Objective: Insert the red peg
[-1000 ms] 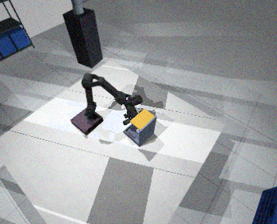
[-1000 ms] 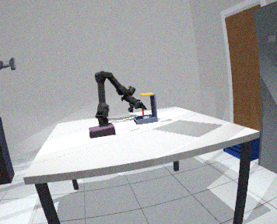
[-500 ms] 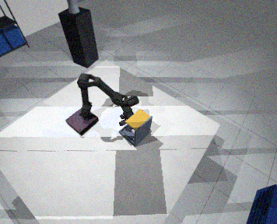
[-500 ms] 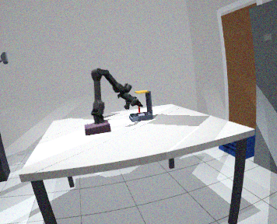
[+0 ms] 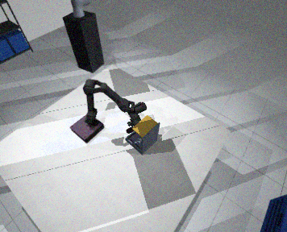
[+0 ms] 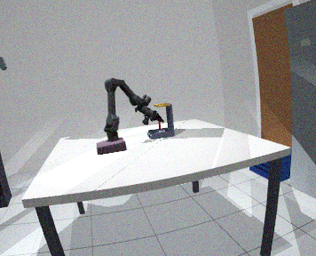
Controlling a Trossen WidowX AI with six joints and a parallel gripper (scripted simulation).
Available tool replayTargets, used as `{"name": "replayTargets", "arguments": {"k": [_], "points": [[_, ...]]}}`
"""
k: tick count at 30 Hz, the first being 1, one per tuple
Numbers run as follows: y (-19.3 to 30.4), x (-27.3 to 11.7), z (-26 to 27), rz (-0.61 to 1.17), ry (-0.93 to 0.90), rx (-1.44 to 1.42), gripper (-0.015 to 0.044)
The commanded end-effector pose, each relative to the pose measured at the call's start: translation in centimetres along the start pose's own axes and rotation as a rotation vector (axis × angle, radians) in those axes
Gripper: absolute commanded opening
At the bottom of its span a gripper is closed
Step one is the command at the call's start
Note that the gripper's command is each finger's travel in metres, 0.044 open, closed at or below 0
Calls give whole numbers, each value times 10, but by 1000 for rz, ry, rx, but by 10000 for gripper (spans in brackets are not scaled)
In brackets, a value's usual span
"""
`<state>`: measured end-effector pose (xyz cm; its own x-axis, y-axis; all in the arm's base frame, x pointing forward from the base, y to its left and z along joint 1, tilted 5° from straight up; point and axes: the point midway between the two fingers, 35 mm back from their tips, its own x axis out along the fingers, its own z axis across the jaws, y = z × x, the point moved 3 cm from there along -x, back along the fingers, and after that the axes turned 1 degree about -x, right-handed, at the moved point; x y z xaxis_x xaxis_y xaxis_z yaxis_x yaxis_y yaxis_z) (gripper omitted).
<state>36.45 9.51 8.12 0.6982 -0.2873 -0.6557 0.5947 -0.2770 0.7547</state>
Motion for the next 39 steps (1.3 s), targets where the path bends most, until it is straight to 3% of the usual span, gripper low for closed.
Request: {"name": "replayTargets", "arguments": {"k": [1, 39], "points": [[3, 1, -3, 3, 7, 0, 0], [-8, 14, -5, 3, 7, 0, 0]]}}
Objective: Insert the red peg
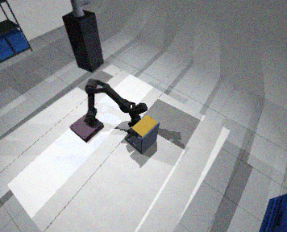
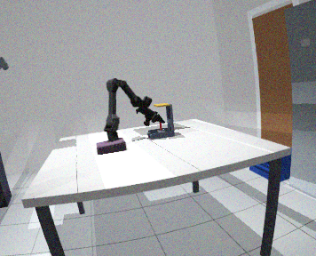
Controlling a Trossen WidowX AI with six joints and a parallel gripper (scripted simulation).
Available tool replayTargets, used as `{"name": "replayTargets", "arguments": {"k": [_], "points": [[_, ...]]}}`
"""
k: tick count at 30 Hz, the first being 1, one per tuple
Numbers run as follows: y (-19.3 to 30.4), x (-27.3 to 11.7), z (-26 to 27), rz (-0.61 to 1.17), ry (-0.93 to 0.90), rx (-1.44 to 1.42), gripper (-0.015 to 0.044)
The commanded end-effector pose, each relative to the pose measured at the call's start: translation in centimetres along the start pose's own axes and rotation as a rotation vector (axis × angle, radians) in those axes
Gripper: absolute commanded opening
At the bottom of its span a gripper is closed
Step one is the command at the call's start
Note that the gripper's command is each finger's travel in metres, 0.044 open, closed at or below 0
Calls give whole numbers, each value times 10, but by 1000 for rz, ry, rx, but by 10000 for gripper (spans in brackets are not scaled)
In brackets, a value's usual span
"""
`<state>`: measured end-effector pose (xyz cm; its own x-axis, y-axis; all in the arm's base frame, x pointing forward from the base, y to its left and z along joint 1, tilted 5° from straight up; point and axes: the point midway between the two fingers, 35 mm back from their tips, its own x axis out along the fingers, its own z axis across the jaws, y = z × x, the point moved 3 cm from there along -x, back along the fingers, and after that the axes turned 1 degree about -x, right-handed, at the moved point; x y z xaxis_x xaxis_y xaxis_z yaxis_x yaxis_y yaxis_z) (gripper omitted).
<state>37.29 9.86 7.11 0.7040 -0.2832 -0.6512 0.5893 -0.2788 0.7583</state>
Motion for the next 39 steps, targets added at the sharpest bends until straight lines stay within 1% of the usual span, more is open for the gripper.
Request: {"name": "replayTargets", "arguments": {"k": [1, 39], "points": [[-6, 3, 1, -3, 1, -3, 0], [-24, 19, -1, -3, 1, -3, 0]]}}
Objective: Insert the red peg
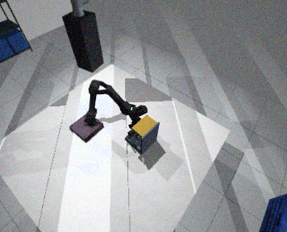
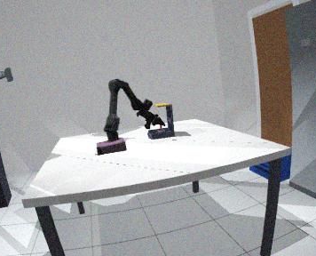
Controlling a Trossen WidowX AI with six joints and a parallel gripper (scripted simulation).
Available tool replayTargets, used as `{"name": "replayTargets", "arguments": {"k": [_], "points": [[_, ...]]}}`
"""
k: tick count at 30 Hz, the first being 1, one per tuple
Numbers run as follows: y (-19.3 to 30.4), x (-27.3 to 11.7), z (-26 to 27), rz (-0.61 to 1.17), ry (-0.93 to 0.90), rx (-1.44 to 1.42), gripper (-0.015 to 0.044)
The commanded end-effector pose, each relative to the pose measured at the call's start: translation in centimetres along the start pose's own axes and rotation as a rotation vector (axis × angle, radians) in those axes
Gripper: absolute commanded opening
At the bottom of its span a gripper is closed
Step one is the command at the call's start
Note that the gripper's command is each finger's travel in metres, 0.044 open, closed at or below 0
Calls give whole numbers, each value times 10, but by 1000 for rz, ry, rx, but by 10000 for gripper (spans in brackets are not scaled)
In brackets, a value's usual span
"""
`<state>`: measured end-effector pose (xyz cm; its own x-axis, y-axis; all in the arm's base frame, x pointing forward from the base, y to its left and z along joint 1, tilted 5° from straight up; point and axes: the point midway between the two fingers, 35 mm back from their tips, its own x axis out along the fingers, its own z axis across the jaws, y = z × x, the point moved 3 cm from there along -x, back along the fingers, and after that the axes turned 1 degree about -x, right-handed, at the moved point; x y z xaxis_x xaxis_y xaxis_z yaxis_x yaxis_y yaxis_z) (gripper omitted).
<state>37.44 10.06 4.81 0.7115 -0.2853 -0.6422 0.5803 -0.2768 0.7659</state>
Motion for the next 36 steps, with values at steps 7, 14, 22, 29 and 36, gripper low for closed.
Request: {"name": "replayTargets", "arguments": {"k": [7, 14, 22, 29, 36], "points": [[-2, 1, 0, -2, -1, -2, 53], [-2, 1, 0, -2, -1, -2, 220], [-13, -12, 2, -9, -1, -3, 220], [-26, -30, 7, -18, -1, -5, 220], [-41, -49, 10, -22, -1, -5, 220]]}}
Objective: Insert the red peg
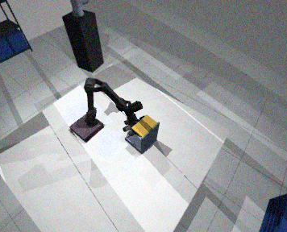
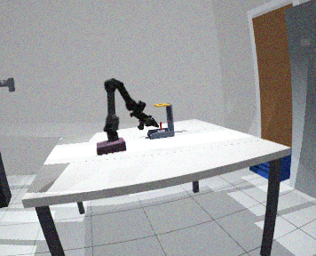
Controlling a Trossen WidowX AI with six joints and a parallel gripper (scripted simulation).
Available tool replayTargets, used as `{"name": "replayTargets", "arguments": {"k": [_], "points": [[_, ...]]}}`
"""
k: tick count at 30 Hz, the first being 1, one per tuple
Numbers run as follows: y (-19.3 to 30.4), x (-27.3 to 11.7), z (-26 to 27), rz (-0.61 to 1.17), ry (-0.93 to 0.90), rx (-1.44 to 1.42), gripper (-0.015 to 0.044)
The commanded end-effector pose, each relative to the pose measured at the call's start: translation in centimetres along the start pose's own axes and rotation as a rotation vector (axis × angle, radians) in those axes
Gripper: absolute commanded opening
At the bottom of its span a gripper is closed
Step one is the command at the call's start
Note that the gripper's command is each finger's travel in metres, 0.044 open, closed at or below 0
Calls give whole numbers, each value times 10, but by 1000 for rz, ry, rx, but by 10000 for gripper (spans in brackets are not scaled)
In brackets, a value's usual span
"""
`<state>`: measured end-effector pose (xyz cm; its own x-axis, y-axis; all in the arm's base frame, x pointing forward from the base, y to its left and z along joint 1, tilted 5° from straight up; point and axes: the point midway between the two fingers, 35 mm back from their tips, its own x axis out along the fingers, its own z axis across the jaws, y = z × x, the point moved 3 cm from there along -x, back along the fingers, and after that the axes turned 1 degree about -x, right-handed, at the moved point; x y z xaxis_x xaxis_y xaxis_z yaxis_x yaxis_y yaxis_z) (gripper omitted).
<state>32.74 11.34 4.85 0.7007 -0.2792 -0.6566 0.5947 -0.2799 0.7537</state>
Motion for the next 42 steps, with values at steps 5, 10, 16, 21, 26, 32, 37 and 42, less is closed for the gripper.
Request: {"name": "replayTargets", "arguments": {"k": [5, 10, 16, 21, 26, 32, 37, 42], "points": [[-18, -22, 6, -3, -2, -3, 246], [-12, -39, 4, -6, -2, -2, 377], [-4, -64, 4, -9, -3, -2, 440], [2, -85, 7, -10, -3, -2, 440], [8, -106, 12, -9, -3, -2, 440], [11, -117, 16, -8, -3, -3, 440], [11, -117, 16, -8, -3, -3, 440], [11, -117, 16, -8, -3, -3, 440]]}}
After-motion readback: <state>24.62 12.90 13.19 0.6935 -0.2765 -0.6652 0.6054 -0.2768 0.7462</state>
